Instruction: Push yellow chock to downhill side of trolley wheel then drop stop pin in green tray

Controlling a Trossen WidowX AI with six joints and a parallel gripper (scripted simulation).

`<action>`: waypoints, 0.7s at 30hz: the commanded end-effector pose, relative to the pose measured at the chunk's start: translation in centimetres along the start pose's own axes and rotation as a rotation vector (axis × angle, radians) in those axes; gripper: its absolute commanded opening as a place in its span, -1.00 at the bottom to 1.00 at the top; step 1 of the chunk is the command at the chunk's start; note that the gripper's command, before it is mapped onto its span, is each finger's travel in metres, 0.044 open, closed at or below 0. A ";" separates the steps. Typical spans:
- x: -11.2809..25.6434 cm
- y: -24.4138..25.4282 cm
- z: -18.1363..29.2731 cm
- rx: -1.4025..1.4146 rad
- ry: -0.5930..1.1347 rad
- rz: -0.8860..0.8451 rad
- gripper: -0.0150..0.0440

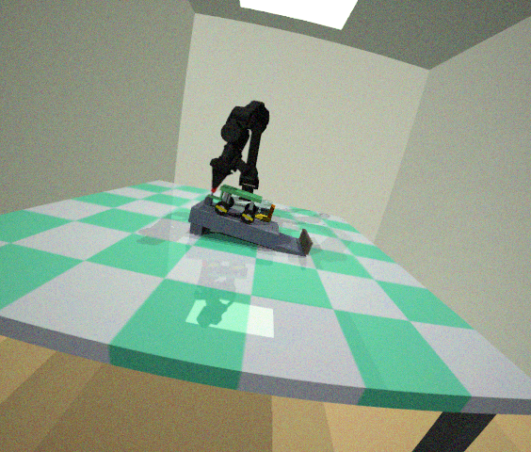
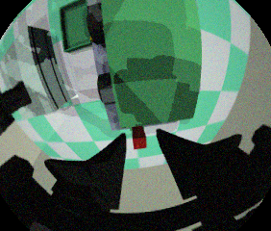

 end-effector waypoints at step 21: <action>-1.9 0.2 0.0 0.000 0.000 -0.003 -0.31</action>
Point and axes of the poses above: the point midway between the two fingers, 35 mm back from their tips, its own x axis back along the fingers, its own y axis across the jaws, z = x × y, the point moved 1 cm from there along x, back along the fingers, and after that the axes turned 11 degrees about x, right-handed, at the moved point
